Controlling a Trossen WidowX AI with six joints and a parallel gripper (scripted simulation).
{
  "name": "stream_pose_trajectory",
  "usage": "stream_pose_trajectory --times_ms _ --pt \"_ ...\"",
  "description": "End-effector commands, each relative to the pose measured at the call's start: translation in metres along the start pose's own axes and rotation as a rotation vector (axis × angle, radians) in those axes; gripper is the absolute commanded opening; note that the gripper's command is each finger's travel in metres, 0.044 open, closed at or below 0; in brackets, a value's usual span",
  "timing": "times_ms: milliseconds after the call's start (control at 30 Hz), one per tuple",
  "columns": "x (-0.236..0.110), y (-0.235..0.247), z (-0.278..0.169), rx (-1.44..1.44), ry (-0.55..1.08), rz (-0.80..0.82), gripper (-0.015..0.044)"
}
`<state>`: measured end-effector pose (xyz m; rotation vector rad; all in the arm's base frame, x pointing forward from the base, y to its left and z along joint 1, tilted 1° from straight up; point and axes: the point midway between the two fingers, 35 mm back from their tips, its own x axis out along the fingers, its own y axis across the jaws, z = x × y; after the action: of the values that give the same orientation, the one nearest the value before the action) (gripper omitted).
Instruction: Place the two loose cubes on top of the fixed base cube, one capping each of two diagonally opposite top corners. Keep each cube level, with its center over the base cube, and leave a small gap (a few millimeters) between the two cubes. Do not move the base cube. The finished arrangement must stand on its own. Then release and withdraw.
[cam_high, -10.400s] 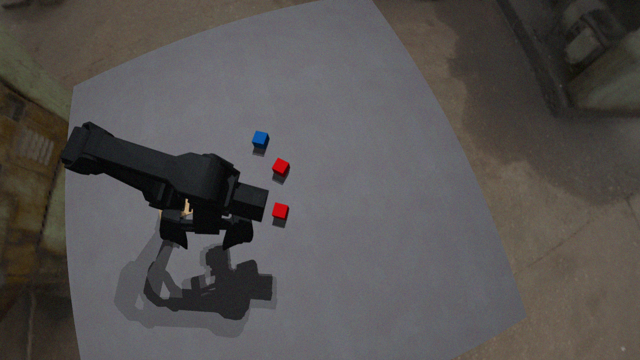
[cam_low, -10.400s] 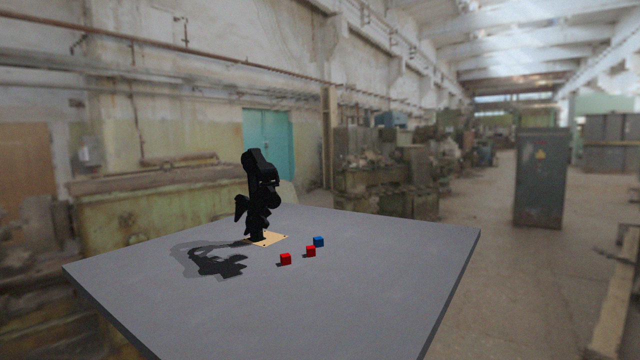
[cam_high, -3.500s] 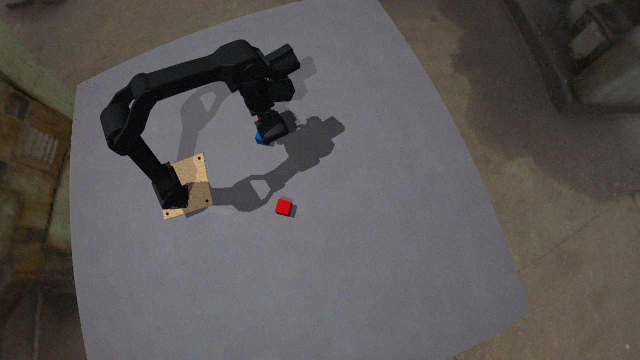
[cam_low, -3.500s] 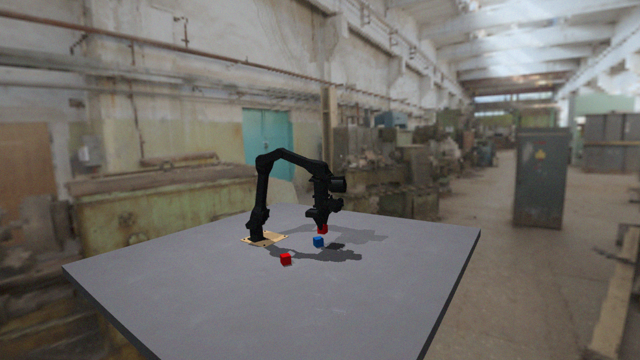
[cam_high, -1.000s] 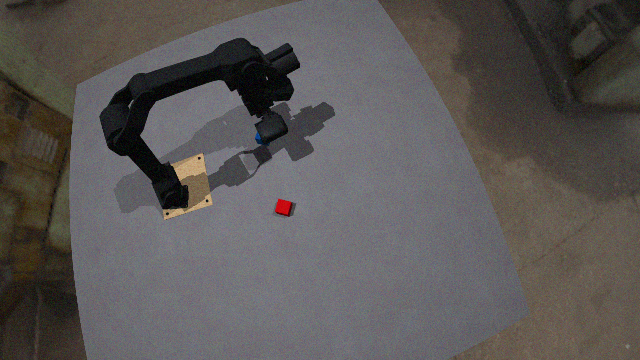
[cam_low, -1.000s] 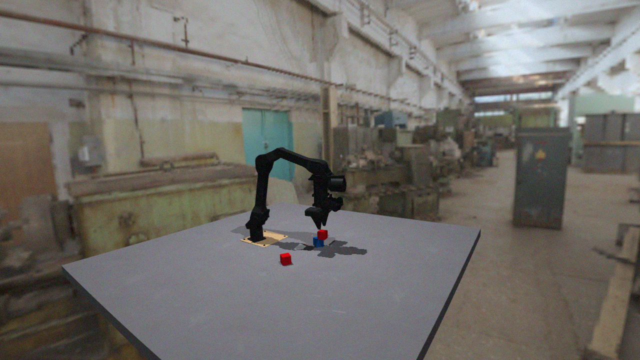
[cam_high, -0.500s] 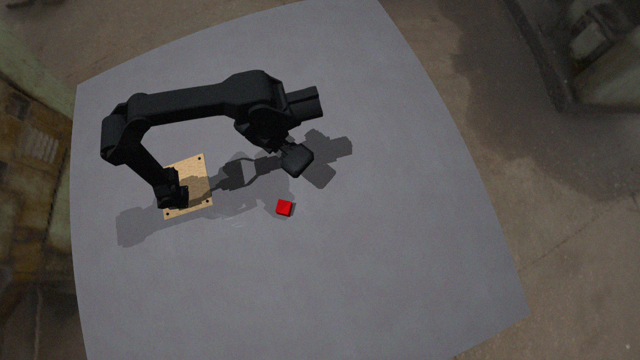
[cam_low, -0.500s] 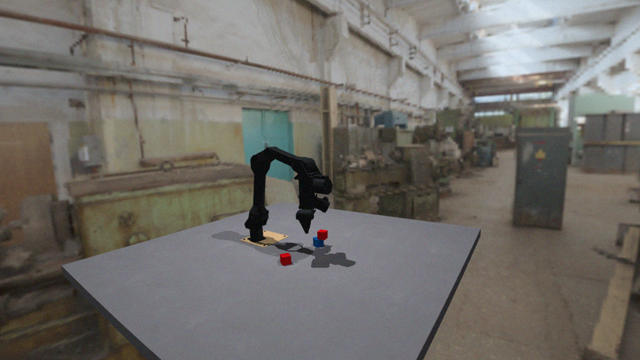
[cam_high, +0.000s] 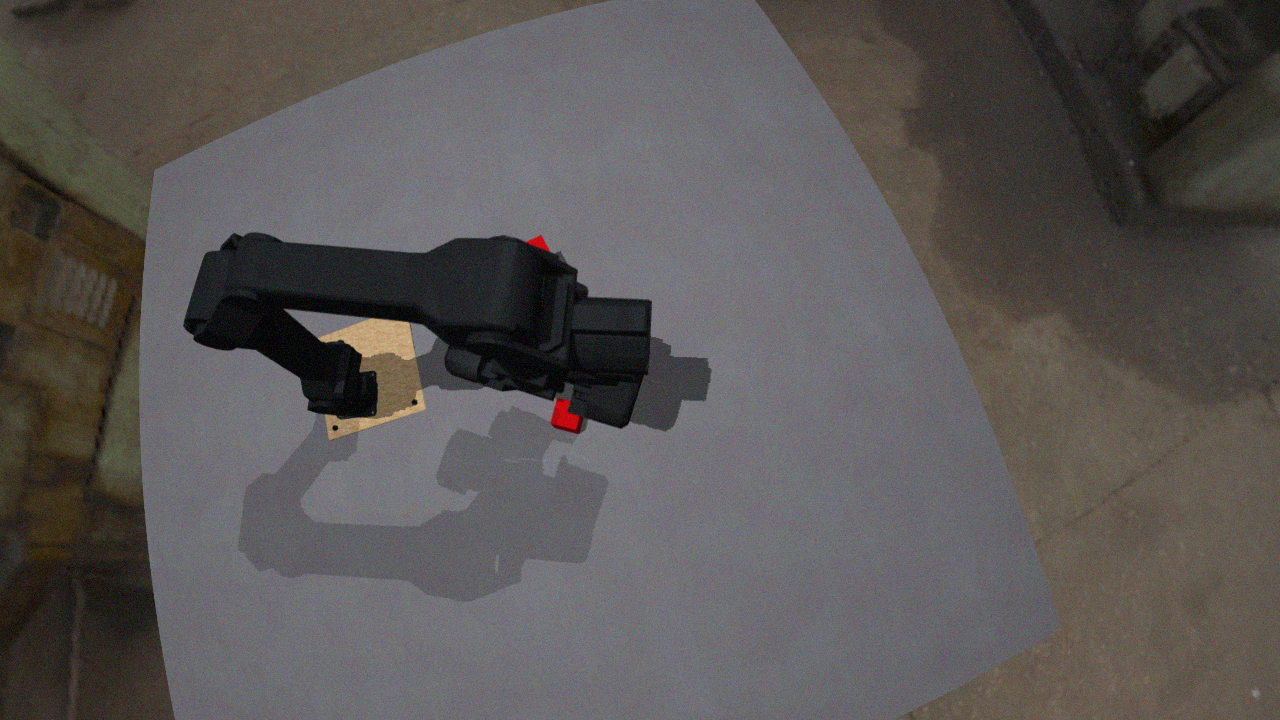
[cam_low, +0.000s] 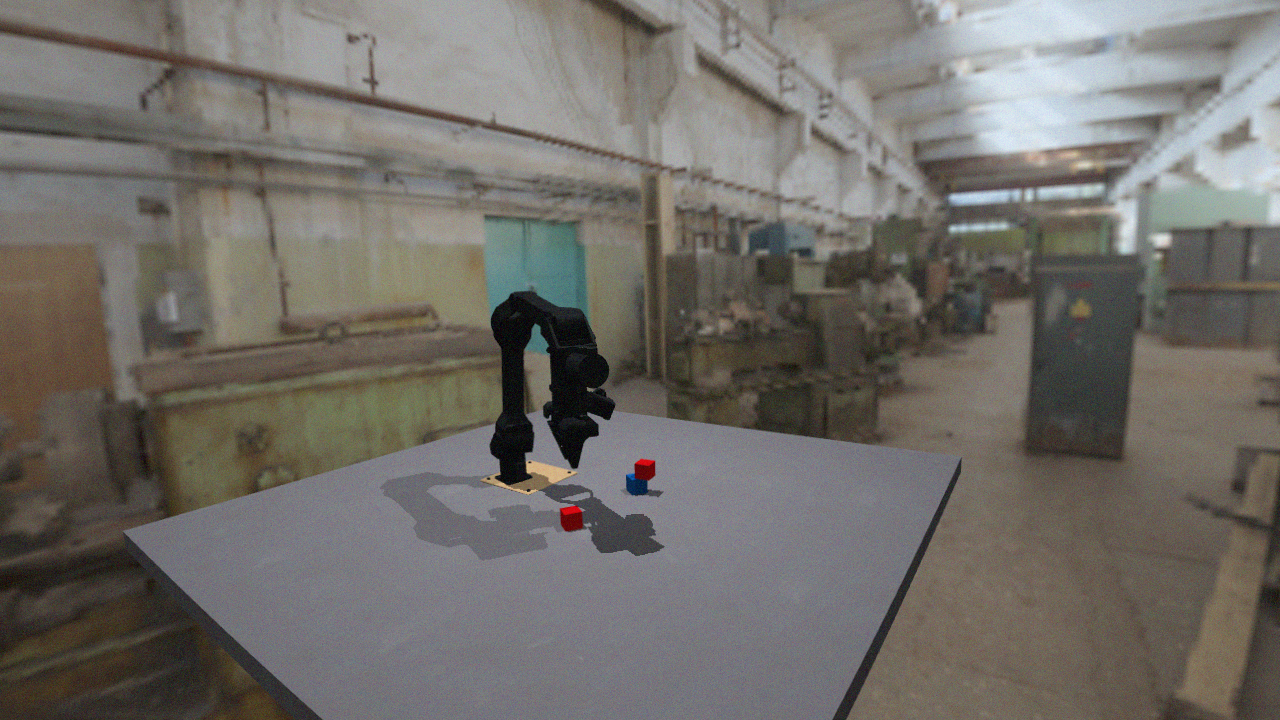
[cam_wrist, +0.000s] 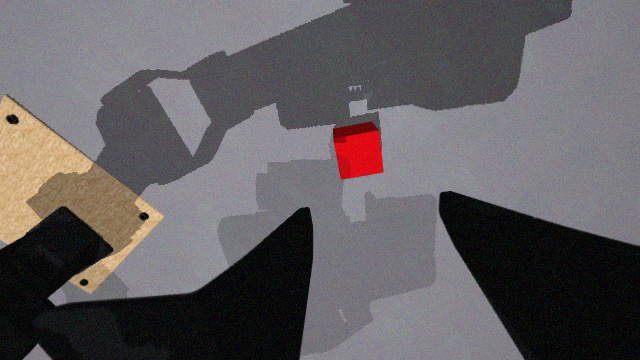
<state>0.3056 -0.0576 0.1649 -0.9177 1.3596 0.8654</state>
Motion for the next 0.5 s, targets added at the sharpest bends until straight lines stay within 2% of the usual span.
stream_pose_trajectory --times_ms 0,167,467 --pt "-0.005 -0.003 -0.007 -0.057 -0.008 -0.007 0.0265" --pt "0.000 -0.003 -0.007 -0.057 -0.008 -0.007 0.0265" --pt "0.056 -0.003 -0.006 -0.057 -0.008 -0.007 0.0265"
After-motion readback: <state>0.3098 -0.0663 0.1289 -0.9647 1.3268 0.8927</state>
